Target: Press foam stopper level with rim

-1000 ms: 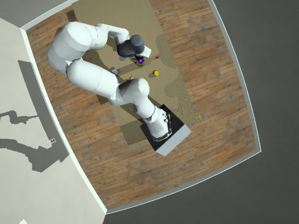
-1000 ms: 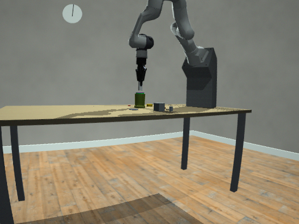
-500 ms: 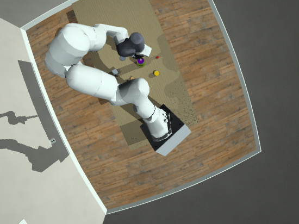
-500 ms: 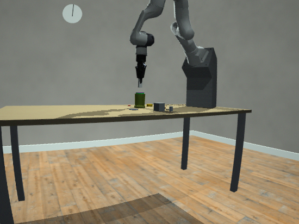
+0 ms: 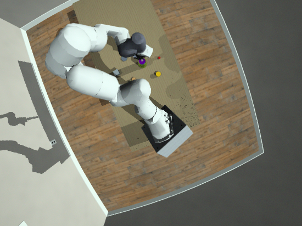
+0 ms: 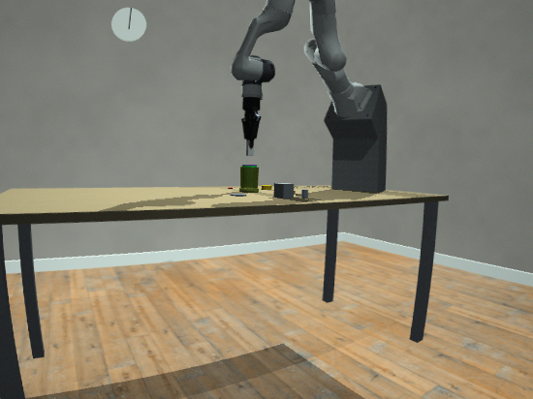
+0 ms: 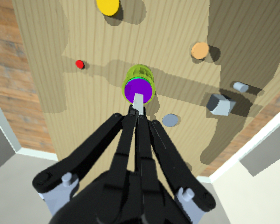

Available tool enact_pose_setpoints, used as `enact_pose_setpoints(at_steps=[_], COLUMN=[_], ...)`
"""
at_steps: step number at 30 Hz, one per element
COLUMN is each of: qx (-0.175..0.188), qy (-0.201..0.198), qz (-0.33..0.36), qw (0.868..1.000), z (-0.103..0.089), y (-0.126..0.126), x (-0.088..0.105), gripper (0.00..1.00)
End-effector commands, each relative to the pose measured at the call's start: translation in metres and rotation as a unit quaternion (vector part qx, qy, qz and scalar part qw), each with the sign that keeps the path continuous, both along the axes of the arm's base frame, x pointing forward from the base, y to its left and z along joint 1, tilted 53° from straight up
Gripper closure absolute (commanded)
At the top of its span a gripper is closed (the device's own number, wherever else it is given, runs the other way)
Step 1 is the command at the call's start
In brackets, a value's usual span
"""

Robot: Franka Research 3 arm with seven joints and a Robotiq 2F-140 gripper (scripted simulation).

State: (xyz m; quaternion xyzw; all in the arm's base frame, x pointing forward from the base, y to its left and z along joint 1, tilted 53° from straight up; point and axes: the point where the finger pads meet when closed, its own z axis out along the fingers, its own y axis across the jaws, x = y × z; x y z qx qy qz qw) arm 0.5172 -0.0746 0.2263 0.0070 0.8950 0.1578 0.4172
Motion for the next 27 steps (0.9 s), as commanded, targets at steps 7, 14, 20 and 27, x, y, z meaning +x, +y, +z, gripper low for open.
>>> enact_pose_setpoints(at_steps=[7,14,20,27], qx=[0.004,0.004,0.004,0.004], qy=[0.001,0.001,0.001,0.001], qz=[-0.003,-0.003,-0.003,-0.003], qw=[1.000,1.000,1.000,1.000], z=[-0.004,-0.005,-0.012,-0.021], y=[0.001,0.002,0.005,0.009], x=[0.005,0.007,0.015,0.027], gripper=[1.00,1.00,1.00,1.00])
